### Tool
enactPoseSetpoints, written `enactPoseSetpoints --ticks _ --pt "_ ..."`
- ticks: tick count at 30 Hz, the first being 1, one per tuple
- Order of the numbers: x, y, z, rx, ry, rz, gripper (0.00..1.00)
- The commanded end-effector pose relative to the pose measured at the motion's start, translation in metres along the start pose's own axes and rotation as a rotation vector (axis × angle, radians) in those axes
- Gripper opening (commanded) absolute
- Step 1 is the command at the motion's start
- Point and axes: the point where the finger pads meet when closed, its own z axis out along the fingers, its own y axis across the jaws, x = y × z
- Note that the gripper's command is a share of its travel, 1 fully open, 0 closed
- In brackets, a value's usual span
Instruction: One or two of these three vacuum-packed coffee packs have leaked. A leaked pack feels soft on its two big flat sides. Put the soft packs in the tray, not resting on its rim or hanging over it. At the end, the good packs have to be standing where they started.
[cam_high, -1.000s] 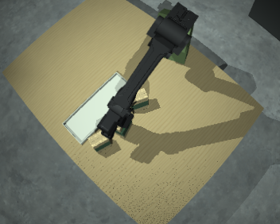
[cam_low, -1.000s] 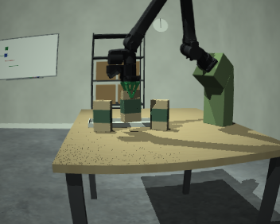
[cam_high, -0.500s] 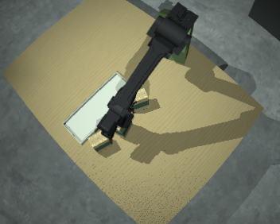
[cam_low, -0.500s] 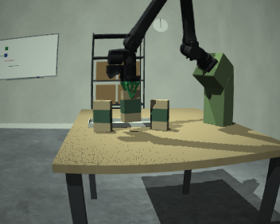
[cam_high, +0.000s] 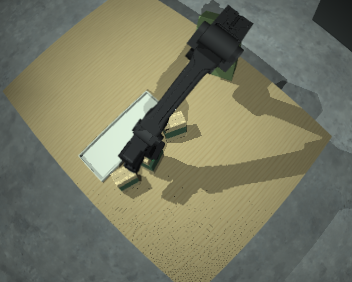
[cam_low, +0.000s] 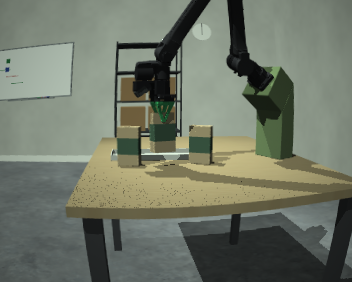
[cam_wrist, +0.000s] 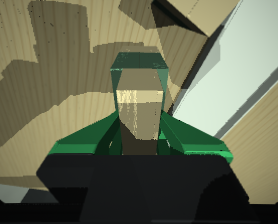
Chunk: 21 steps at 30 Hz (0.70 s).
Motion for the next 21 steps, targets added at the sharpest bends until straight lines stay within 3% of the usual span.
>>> enactPoseSetpoints --ticks 1,7,13,21 --pt "0.004 -0.021 -0.002 0.024 -0.008 -0.009 0.25" --pt "0.012 -0.041 -0.001 0.023 0.002 -0.004 0.25" --pt "0.004 -0.083 -0.007 0.033 -0.030 -0.022 0.25" --pt "0.022 -0.139 -0.008 0.034 -0.022 -0.020 0.25"
